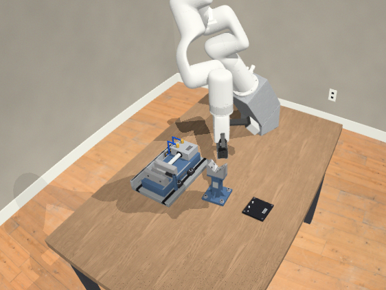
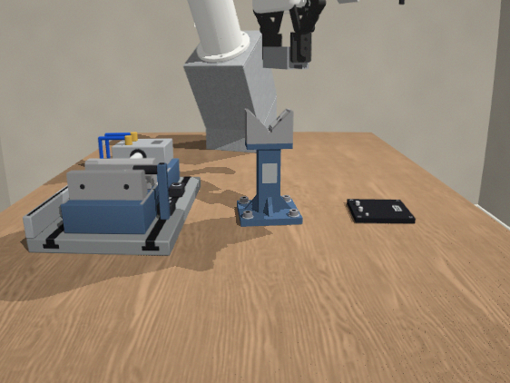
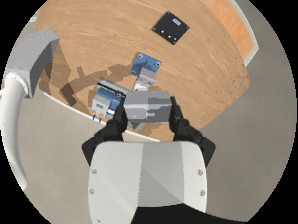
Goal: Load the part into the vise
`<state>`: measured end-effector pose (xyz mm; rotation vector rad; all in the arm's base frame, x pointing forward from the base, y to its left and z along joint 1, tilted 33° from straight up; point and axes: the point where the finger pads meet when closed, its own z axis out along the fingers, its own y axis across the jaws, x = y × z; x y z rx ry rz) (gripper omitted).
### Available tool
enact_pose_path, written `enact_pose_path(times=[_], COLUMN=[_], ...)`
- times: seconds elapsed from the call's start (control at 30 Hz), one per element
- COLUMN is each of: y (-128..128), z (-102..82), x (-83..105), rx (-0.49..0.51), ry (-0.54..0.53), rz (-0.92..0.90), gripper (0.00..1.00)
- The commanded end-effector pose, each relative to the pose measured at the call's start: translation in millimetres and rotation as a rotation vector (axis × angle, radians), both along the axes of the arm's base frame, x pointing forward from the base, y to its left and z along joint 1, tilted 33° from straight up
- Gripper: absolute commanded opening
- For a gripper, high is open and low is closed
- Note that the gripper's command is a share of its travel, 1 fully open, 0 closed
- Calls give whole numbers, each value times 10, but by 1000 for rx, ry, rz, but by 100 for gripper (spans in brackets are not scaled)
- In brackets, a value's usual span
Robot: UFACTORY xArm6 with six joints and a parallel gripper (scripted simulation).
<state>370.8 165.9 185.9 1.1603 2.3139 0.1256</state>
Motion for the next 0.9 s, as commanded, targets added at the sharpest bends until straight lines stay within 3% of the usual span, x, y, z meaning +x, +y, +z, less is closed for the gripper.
enact_pose_path(times=[0.0, 0.87], y=[-45, -181], z=[21, 39], x=[1, -14], rx=[52, 191], ry=[-26, -71], rz=[-88, -318], gripper=[0, 0])
